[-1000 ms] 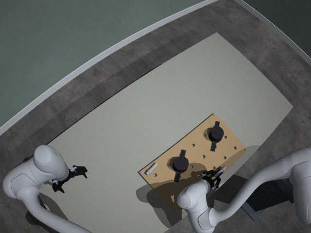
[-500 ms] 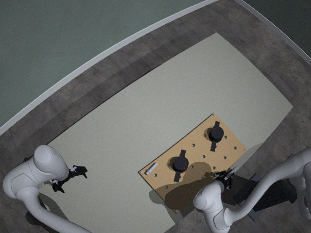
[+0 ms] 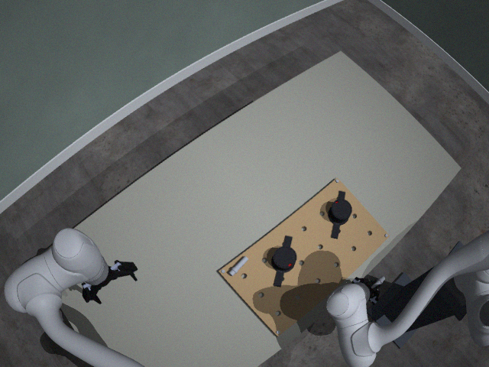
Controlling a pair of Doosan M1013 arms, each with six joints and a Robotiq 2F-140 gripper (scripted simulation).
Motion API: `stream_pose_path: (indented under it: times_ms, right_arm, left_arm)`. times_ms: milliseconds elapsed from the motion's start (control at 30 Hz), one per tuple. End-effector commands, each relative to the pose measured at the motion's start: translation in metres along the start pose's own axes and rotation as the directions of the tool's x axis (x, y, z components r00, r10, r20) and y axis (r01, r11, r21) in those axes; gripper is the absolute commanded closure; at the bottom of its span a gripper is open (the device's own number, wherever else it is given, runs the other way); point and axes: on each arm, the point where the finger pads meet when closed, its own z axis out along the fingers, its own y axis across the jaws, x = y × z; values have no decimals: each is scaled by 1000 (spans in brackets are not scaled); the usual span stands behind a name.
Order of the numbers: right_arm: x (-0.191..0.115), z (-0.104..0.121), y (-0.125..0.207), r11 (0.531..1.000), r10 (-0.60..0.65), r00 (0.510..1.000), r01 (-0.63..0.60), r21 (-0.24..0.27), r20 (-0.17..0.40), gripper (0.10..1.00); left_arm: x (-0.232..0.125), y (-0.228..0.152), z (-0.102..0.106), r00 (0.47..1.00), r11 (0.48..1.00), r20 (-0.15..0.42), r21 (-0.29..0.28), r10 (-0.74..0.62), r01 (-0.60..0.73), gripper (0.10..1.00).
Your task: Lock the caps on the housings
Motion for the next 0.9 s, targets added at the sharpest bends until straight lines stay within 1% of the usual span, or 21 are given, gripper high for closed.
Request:
stream_pose_path:
  times_ms: [0, 167, 333, 400, 567, 667, 767, 867]
  right_arm:
    - [18, 5, -19, 997, -37, 994, 44, 66, -105, 999]
    - [45, 2, -44, 986, -60, 961, 99, 133, -269, 999]
    - [71, -9, -62, 975, -56, 901, 143, 172, -431, 999]
    - [71, -9, -62, 975, -56, 901, 143, 172, -431, 999]
    - [96, -28, -73, 968, -33, 818, 170, 186, -574, 999]
    - [107, -41, -75, 967, -14, 765, 174, 186, -644, 999]
    - [118, -56, -74, 968, 12, 697, 171, 182, -717, 999]
    - [127, -72, -70, 972, 39, 628, 158, 176, -777, 999]
  left_arm:
    - [0, 0, -1, 1000, 1000, -1, 0, 0, 0, 98]
    - [0, 0, -1, 1000, 1000, -1, 0, 0, 0, 98]
    - [0, 0, -1, 1000, 1000, -1, 0, 0, 0, 98]
    - [0, 0, -1, 1000, 1000, -1, 0, 0, 0, 98]
    - [0, 0, -1, 1000, 1000, -1, 0, 0, 0, 98]
    - [0, 0, -1, 1000, 1000, -1, 0, 0, 0, 98]
    - [0, 0, -1, 1000, 1000, -1, 0, 0, 0, 98]
    - [0, 0, -1, 1000, 1000, -1, 0, 0, 0, 98]
